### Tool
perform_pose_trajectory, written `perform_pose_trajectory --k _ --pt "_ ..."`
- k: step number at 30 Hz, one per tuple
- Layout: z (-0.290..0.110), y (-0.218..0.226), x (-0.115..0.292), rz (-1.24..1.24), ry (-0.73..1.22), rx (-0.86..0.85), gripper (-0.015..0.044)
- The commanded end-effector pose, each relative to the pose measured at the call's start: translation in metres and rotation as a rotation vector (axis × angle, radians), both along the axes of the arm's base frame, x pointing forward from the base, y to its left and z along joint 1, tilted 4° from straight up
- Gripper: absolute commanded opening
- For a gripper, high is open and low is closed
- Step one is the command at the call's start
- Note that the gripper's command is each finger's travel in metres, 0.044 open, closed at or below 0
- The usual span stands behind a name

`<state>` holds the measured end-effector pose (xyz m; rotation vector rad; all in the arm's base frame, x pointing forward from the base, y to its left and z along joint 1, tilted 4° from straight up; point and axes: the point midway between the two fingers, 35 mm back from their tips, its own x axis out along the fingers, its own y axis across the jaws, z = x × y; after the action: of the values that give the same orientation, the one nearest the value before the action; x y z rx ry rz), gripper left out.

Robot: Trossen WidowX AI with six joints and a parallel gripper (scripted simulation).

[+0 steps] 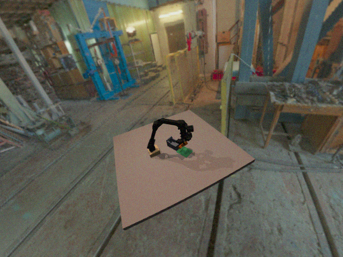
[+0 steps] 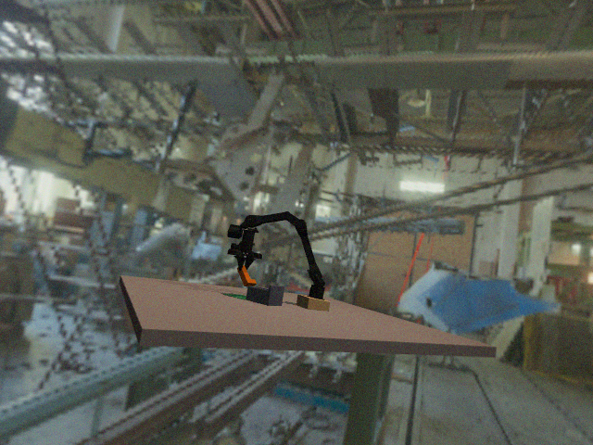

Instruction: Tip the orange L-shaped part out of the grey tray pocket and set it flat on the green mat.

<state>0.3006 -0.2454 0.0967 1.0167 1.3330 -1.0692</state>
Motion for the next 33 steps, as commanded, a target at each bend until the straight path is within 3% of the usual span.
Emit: perform_pose_trajectory --k 1,33 --pt "-0.008 0.000 -0.002 0.004 0.009 0.000 0.0000" --pt "-0.052 0.000 -0.005 0.004 0.009 0.000 0.0000"
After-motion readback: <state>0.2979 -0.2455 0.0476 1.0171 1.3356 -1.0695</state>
